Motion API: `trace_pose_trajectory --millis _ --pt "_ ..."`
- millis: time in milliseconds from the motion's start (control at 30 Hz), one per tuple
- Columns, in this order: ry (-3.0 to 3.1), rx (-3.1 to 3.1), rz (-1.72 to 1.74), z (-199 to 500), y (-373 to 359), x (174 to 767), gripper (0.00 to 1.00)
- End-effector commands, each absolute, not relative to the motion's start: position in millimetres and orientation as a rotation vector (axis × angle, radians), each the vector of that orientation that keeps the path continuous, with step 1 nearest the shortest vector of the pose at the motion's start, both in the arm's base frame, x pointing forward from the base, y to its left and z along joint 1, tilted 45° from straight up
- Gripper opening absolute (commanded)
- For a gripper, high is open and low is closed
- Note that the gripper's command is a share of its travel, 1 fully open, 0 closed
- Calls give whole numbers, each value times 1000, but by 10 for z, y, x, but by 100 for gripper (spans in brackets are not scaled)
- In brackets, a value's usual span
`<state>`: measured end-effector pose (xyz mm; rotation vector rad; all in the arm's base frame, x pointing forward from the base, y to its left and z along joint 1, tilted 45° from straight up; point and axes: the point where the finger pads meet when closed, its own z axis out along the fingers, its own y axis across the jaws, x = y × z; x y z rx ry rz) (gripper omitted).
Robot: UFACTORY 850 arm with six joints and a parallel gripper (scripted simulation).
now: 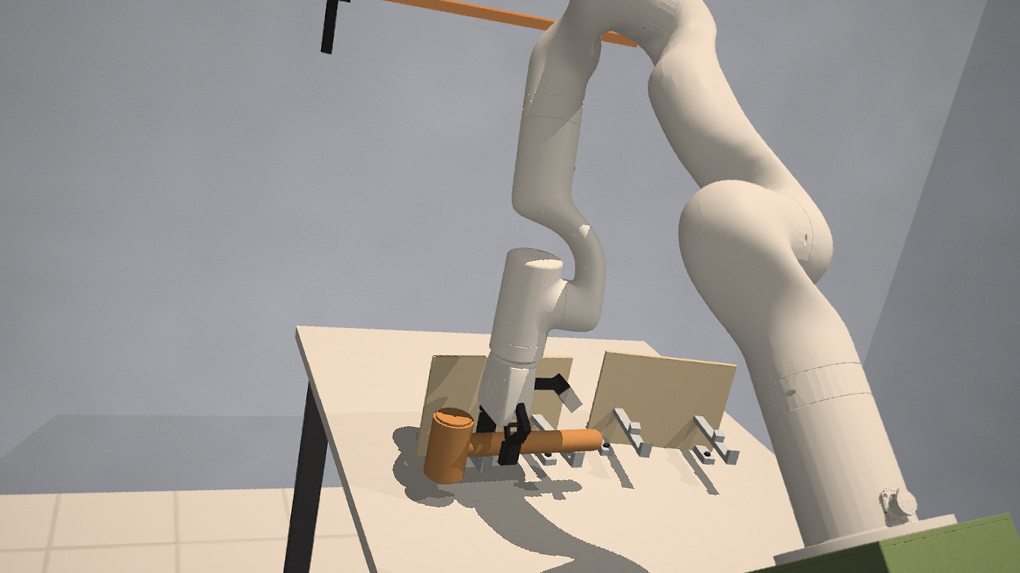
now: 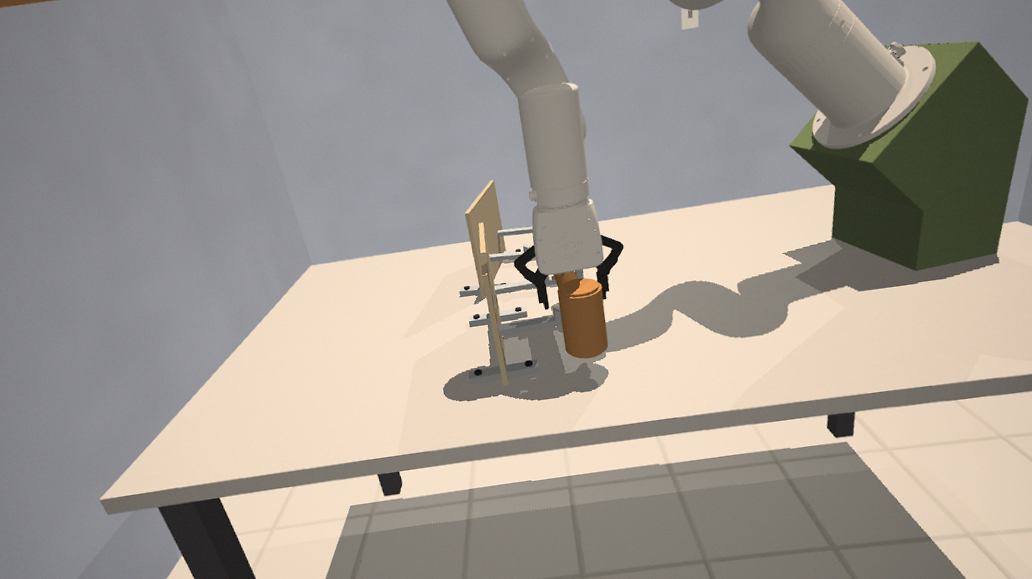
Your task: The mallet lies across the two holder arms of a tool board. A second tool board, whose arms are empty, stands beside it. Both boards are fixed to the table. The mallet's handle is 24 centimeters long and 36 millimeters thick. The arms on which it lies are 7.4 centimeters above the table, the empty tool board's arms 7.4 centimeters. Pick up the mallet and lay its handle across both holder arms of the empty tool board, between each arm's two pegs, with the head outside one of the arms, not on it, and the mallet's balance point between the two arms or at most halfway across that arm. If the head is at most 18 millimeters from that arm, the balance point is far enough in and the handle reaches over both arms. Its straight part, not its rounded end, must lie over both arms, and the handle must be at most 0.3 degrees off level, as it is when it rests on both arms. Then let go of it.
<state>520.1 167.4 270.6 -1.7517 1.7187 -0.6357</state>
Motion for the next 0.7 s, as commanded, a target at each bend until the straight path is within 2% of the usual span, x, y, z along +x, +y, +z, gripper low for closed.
trace_pose_trajectory --millis 0,33,67,667 --pt "1718 -1751 -636 2710 1675 5202 100" --pt "1718 -1751 -636 2710 1675 5202 100" --pt "1718 -1751 -636 2710 1675 5202 0" --pt "1718 -1751 -636 2710 1675 5202 0"
